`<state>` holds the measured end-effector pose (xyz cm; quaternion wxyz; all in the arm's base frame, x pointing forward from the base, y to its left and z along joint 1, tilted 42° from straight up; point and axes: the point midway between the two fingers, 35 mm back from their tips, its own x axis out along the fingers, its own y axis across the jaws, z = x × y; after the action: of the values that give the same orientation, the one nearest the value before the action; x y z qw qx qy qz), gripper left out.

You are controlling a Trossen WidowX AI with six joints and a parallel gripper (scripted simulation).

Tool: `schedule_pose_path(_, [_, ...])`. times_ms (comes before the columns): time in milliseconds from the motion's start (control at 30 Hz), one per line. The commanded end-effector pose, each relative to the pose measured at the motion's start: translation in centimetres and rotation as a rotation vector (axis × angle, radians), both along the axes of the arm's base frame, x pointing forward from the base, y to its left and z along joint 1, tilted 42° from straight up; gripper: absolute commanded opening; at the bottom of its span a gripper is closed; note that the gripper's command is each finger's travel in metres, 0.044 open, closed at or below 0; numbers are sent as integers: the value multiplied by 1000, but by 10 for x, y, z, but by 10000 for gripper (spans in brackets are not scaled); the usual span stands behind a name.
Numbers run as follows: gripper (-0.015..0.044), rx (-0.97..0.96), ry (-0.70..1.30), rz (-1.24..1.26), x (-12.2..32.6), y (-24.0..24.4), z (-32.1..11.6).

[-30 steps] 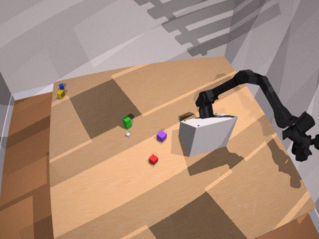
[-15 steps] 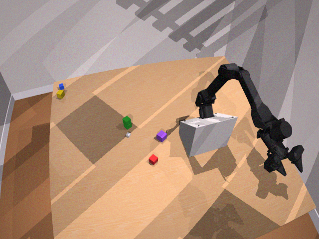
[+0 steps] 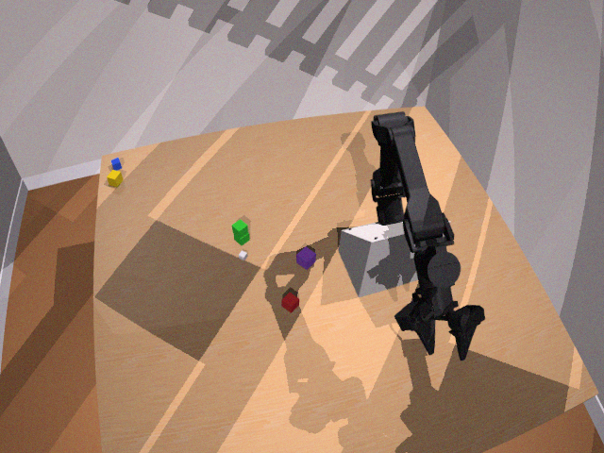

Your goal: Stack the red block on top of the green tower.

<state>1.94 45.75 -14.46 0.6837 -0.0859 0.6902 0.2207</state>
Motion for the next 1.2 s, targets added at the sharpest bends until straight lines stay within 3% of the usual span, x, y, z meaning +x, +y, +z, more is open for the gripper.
schedule_pose_path(0, [440,-88,-99,18,55,-28,5])
schedule_pose_path(300, [440,-323,-236,78,157,-105,22])
schedule_pose_path(567, [440,-573,-258,168,221,-192,47])
schedule_pose_path(900, [440,-882,-139,329,266,-308,85])
schedule_pose_path(1167, [440,-901,-125,341,269,-315,88])
